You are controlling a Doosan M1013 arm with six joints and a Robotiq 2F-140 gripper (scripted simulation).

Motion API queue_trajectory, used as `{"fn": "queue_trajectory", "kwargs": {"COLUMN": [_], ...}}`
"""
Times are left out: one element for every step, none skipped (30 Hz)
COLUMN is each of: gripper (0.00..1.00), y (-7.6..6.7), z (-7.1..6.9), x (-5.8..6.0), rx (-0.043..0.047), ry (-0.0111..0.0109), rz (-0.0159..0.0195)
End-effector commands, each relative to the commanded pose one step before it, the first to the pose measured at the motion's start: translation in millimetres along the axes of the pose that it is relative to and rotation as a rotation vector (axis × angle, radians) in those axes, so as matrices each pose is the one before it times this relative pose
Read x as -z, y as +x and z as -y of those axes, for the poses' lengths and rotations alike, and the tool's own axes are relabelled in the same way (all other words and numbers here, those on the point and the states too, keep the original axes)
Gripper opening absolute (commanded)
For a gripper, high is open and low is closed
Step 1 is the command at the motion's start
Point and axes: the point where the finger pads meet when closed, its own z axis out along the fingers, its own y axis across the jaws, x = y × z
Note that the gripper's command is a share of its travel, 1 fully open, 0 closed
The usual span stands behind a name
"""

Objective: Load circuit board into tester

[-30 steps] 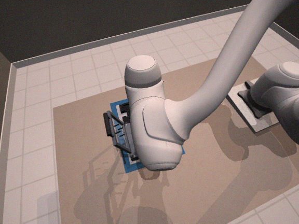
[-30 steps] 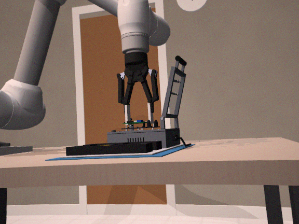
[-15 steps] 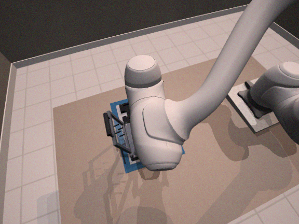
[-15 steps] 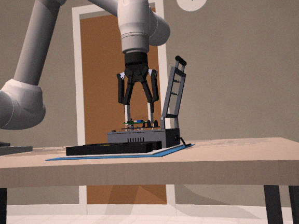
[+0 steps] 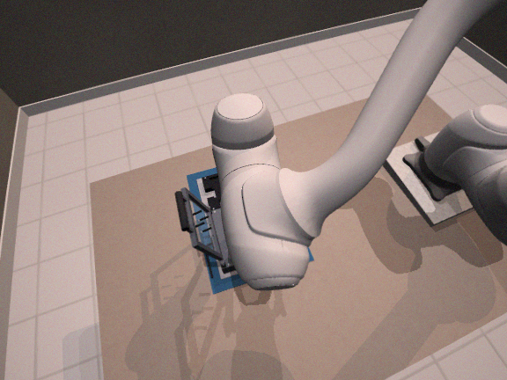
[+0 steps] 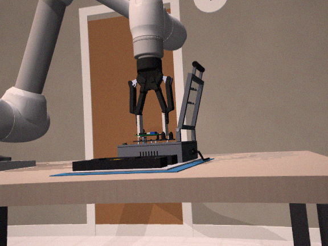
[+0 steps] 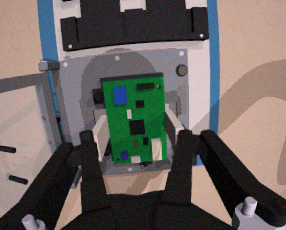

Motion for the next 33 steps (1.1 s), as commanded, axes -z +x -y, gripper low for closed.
{"fn": "queue_trajectory", "kwargs": {"gripper": [0.46, 0.46, 0.46, 0.46, 0.46, 0.46, 0.46, 0.46, 0.46, 0.46, 0.46, 0.46, 0.46, 0.46, 0.46, 0.46, 0.46, 0.46, 0.46, 0.46, 0.46, 0.46, 0.46, 0.46, 0.46, 0.46, 0.46, 0.46, 0.46, 0.46, 0.46, 0.46, 0.46], "y": [-0.03, 0.0, 0.0, 0.0, 0.0, 0.0, 0.0, 0.0, 0.0, 0.0, 0.0, 0.0, 0.0, 0.0, 0.0, 0.0, 0.0, 0.0, 0.0, 0.0, 0.0, 0.0, 0.0, 0.0, 0.0, 0.0, 0.0, 0.0, 0.0, 0.0, 0.0, 0.0, 0.0], "z": [-0.01, 0.0, 0.0, 0.0, 0.0, 0.0, 0.0, 0.0, 0.0, 0.0, 0.0, 0.0, 0.0, 0.0, 0.0, 0.0, 0.0, 0.0, 0.0, 0.0, 0.0, 0.0, 0.0, 0.0, 0.0, 0.0, 0.0, 0.0, 0.0, 0.0, 0.0, 0.0, 0.0], "x": [-0.19, 0.0, 0.0, -0.14, -0.16, -0.18, -0.2, -0.21, -0.21, -0.22, -0.22, -0.21, -0.21, -0.2, -0.18, -0.16, -0.14, -0.12, 0.0, 0.0, -0.1, -0.08, -0.06, -0.04, -0.02, -0.01, 0.0, 0.0, 0.0, 0.0, 0.0, 0.0, 0.0], "rx": [0.00002, 0.0, 0.0, 0.0, 0.0, 0.0, 0.0, 0.0, 0.0, 0.0, 0.0, 0.0, 0.0, 0.0, 0.0, 0.0, 0.0, 0.0, 0.0, 0.0, 0.0, 0.0, 0.0, 0.0, 0.0, 0.0, 0.0, 0.0, 0.0, 0.0, 0.0, 0.0, 0.0], "ry": [0.00013, 0.0, 0.0, 0.0, 0.0, 0.0, 0.0, 0.0, 0.0, 0.0, 0.0, 0.0, 0.0, 0.0, 0.0, 0.0, 0.0, 0.0, 0.0, 0.0, 0.0, 0.0, 0.0, 0.0, 0.0, 0.0, 0.0, 0.0, 0.0, 0.0, 0.0, 0.0, 0.0], "rz": [0.0002, 0.0, 0.0, 0.0, 0.0, 0.0, 0.0, 0.0, 0.0, 0.0, 0.0, 0.0, 0.0, 0.0, 0.0, 0.0, 0.0, 0.0, 0.0, 0.0, 0.0, 0.0, 0.0, 0.0, 0.0, 0.0, 0.0, 0.0, 0.0, 0.0, 0.0, 0.0, 0.0]}}
